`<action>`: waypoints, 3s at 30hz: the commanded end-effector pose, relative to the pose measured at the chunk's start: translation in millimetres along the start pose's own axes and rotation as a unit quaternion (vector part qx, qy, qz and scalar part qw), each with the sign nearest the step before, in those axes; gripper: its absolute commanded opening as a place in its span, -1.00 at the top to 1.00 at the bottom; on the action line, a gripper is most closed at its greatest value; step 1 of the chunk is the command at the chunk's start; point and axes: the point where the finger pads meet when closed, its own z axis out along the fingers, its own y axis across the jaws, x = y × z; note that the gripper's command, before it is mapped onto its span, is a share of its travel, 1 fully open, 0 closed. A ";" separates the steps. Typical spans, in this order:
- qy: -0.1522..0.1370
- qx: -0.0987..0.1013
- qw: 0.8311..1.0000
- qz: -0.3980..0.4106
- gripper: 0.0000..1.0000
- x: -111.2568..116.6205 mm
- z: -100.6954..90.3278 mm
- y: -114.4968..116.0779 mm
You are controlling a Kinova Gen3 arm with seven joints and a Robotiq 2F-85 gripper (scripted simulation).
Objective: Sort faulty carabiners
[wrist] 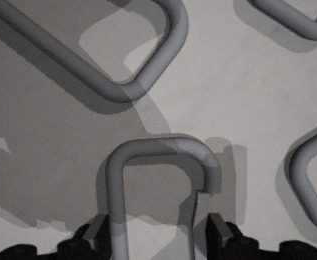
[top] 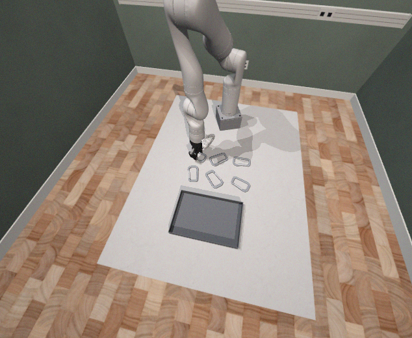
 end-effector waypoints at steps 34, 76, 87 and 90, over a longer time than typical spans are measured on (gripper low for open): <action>0.000 -0.001 1.000 0.000 -0.10 0.0 -0.6 0.3; 0.000 -0.001 1.000 0.000 -0.06 0.0 -0.9 0.1; 0.000 -0.001 1.000 0.000 -0.02 0.0 -0.9 0.0; 0.000 -0.001 1.000 0.000 -0.02 0.0 -0.9 0.0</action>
